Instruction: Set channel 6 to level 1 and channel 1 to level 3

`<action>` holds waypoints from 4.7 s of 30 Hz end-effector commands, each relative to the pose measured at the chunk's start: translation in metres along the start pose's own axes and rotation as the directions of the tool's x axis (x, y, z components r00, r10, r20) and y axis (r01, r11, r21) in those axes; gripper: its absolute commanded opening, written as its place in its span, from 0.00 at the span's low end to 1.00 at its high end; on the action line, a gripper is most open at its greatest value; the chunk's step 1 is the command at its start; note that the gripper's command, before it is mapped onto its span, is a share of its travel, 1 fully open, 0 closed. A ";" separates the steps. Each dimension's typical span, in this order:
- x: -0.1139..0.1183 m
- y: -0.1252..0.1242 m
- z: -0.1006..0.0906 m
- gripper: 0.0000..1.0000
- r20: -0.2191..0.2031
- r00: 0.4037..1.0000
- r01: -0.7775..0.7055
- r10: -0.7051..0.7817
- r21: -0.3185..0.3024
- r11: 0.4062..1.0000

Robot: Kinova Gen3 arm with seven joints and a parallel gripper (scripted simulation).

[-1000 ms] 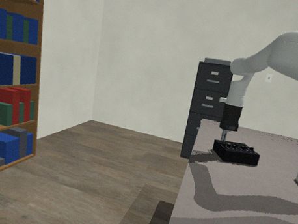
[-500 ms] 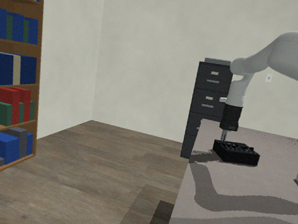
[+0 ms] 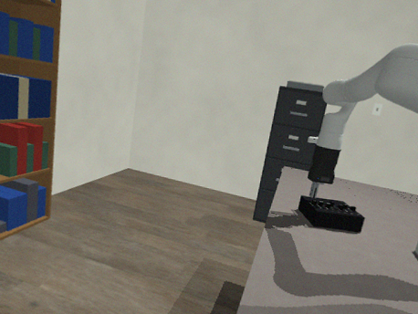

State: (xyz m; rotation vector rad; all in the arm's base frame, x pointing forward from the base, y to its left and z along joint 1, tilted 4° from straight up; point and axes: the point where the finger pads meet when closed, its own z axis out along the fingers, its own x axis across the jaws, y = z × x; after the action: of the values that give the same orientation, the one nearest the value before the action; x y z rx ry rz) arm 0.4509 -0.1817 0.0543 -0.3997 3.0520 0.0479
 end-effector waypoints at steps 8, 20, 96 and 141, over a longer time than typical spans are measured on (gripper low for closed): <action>0.000 0.000 -0.001 0.00 0.002 1.000 0.000 0.000 0.001 1.000; 0.000 0.000 0.000 0.00 0.002 1.000 0.000 0.000 0.001 1.000; 0.000 0.013 0.011 0.00 0.002 1.000 0.000 0.000 0.001 1.000; 0.000 0.024 0.011 0.00 0.002 1.000 0.000 0.000 0.001 1.000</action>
State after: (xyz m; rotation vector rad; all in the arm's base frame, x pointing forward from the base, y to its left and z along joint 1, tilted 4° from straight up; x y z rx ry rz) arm 0.4452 -0.1596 0.0431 -0.3975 3.0527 0.0434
